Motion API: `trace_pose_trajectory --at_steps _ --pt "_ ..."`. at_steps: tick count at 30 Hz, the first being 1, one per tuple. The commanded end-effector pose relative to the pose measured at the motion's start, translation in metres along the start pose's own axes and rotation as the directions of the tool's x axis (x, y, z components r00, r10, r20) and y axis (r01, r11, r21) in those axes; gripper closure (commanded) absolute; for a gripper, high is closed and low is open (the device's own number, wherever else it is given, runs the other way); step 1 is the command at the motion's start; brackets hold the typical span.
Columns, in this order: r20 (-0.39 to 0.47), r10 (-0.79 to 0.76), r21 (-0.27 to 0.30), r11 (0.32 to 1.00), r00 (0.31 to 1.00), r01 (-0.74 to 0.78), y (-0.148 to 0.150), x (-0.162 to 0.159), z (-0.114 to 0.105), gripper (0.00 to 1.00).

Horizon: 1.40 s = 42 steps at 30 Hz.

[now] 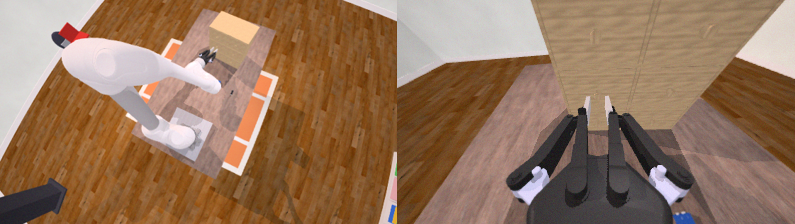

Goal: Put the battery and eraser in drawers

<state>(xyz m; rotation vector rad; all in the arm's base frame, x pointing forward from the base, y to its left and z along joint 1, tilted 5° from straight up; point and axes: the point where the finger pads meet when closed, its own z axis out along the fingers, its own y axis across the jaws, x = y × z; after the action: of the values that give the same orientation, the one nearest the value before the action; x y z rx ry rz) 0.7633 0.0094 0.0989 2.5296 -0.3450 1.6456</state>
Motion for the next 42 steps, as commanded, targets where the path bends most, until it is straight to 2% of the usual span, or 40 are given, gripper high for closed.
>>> trace_pose_trajectory --at_steps 1,18,42 --pt "0.000 0.000 0.000 1.000 1.000 0.000 0.000 0.002 0.004 0.80" --pt "0.000 0.000 0.000 1.000 1.000 0.000 0.000 0.009 0.024 0.80" --pt "0.000 0.000 0.000 1.000 1.000 0.000 0.000 0.009 0.025 0.80"
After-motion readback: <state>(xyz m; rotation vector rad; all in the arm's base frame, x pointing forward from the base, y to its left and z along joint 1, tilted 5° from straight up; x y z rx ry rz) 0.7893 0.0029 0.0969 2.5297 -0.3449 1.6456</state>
